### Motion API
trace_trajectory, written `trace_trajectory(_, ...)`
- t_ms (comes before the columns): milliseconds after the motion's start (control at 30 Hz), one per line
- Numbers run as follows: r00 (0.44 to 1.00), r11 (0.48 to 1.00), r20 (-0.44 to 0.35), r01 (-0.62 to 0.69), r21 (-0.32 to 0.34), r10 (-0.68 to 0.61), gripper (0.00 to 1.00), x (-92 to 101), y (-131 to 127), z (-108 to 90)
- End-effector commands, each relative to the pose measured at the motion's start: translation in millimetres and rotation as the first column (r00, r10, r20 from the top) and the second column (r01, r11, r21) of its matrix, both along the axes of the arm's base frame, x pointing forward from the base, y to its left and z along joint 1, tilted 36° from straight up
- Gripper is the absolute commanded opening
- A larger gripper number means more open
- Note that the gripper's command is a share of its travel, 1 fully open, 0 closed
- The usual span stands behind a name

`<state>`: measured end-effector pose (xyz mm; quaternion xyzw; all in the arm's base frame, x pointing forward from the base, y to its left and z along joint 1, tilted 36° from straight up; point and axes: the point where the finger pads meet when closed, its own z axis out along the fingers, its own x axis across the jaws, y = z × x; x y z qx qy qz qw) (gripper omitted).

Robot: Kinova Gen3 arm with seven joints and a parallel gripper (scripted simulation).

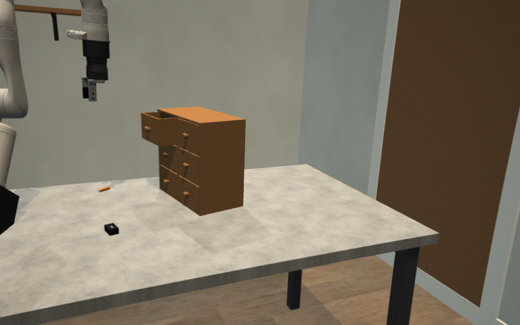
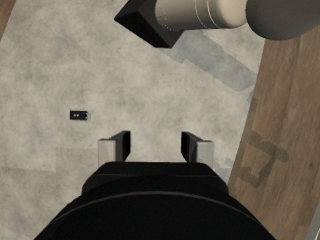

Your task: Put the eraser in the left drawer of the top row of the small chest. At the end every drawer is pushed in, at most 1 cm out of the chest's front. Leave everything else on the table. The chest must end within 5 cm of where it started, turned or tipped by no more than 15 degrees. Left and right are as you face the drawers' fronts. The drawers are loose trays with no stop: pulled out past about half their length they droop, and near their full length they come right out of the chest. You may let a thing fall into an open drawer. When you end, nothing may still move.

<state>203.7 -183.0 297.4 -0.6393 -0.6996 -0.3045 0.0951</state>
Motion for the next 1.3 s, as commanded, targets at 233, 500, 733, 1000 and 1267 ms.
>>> trace_trajectory(233, 0.999, 0.998, 0.012, 0.053, -0.019, -0.053, 1.00, -17.9, -4.4, -2.7)
trace_trajectory(500, 0.998, 0.998, 0.026, 0.062, -0.012, -0.061, 1.00, -16.6, -1.6, -4.7)
trace_trajectory(733, 0.996, 0.997, 0.051, 0.077, -0.007, -0.077, 1.00, -13.4, -0.1, -6.7)
trace_trajectory(1000, 0.986, 0.993, 0.119, 0.118, 0.009, -0.118, 1.00, -4.7, 4.2, -12.1)
trace_trajectory(1267, 0.969, 0.987, 0.187, 0.158, 0.028, -0.160, 1.00, 4.3, 8.6, -17.7)
